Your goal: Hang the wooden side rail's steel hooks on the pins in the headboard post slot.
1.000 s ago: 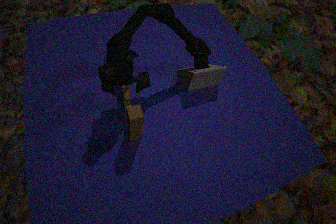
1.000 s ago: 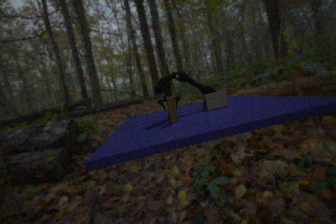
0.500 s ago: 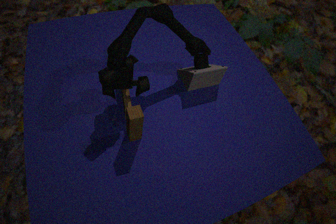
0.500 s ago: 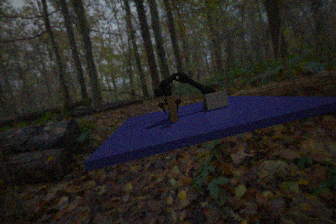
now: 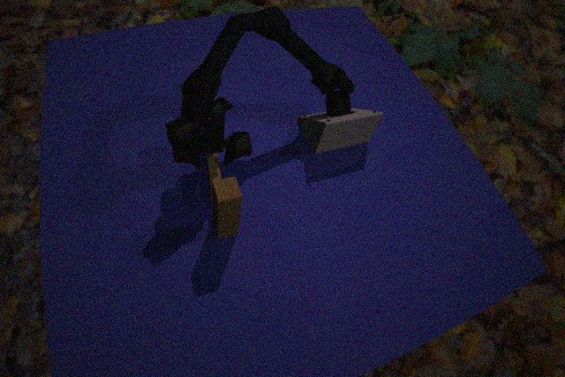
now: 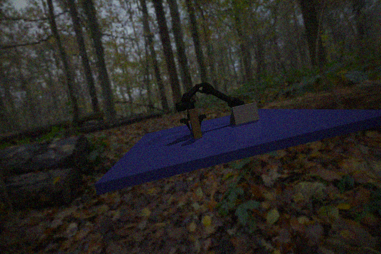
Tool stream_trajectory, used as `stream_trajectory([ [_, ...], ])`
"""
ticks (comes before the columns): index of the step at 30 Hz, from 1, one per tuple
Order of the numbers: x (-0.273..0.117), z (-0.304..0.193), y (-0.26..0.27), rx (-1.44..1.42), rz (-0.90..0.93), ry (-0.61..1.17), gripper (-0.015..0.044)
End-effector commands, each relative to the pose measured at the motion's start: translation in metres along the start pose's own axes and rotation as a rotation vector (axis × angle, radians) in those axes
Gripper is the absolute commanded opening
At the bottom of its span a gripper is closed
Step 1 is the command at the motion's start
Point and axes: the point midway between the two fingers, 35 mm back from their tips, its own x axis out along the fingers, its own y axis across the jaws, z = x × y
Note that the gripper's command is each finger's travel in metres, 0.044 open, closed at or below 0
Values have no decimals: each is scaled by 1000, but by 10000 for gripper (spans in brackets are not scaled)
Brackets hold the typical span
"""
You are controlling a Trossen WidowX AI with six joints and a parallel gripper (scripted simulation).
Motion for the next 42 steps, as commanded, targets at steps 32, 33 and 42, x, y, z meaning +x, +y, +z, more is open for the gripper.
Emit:
stream_trajectory([
  [32, 0, 0, 3, -97, 1, -3, 0],
  [33, 0, 0, 3, -105, 1, -3, 0],
  [42, 0, 0, 8, -134, 1, -3, 0],
])
